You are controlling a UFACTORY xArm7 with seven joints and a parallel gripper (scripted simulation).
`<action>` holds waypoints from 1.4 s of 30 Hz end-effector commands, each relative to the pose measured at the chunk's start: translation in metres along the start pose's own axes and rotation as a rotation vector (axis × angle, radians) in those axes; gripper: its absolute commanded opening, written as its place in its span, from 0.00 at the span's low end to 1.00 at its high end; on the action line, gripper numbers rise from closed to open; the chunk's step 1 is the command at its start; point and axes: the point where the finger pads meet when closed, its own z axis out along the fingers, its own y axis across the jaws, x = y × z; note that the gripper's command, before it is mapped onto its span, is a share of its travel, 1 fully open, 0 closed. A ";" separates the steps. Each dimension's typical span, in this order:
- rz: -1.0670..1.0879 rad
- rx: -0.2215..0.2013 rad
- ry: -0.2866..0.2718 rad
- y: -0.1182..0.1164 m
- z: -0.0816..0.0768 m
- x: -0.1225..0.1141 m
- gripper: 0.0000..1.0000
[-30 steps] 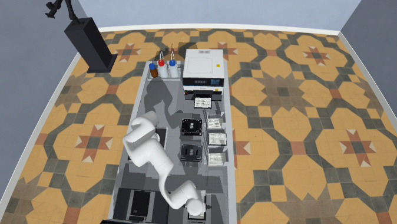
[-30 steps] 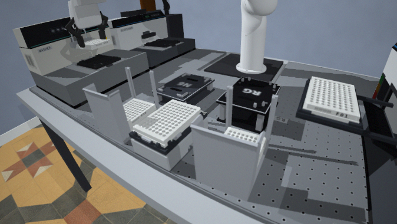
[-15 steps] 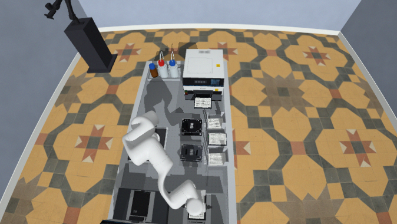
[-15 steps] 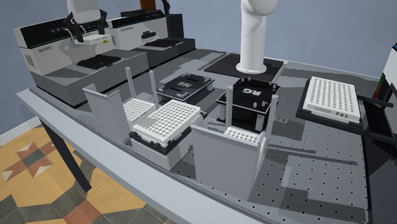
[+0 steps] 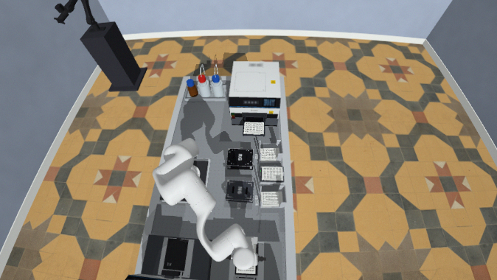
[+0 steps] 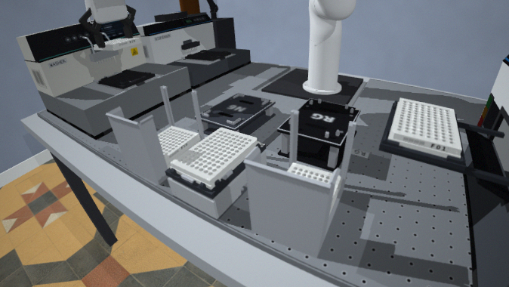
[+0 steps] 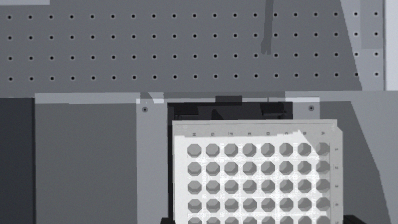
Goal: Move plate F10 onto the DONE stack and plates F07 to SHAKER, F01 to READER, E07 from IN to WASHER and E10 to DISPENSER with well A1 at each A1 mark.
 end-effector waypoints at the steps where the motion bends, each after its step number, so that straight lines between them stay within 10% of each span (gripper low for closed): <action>1: 0.000 -0.003 -0.003 0.001 -0.006 -0.001 0.00; 16: 0.000 -0.003 -0.003 0.001 -0.012 -0.001 0.00; 42: -0.228 -0.002 -0.003 -0.005 -0.012 0.078 0.00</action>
